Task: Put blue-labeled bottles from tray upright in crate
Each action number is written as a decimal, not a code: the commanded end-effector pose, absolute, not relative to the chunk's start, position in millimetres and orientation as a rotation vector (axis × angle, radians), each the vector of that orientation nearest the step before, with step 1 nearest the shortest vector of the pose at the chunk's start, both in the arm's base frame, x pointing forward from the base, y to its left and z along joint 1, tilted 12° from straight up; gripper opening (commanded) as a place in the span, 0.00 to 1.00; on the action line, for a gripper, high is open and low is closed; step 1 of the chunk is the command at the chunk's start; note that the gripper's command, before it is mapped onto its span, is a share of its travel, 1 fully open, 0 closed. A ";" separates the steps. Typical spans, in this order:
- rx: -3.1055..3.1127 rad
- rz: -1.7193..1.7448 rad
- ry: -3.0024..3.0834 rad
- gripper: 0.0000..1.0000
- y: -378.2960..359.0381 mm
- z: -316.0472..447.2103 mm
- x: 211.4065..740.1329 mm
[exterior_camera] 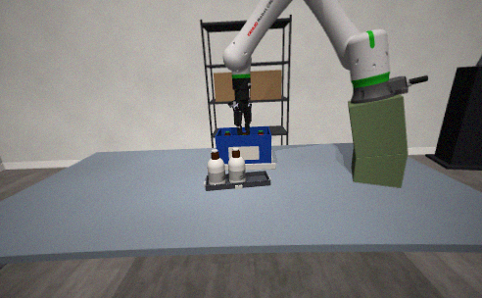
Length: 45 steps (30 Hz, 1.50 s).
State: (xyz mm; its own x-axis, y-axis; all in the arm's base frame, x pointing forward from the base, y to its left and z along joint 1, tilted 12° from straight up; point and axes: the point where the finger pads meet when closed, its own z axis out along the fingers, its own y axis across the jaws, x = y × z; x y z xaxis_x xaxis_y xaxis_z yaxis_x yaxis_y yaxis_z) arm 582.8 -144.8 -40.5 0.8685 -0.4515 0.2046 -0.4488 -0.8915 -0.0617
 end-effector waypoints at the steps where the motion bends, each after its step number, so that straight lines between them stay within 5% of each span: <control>1: -3.025 -0.339 0.728 0.44 -145.0 -39.4 583.6; 45: -3.025 -0.339 0.728 0.44 -143.7 -4.9 576.1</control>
State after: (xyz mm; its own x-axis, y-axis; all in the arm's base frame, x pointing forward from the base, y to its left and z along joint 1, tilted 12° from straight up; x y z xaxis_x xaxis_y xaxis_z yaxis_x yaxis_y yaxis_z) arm 576.5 -143.7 -11.5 0.8686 -0.4515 0.2043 -0.4489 -0.8915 -0.0617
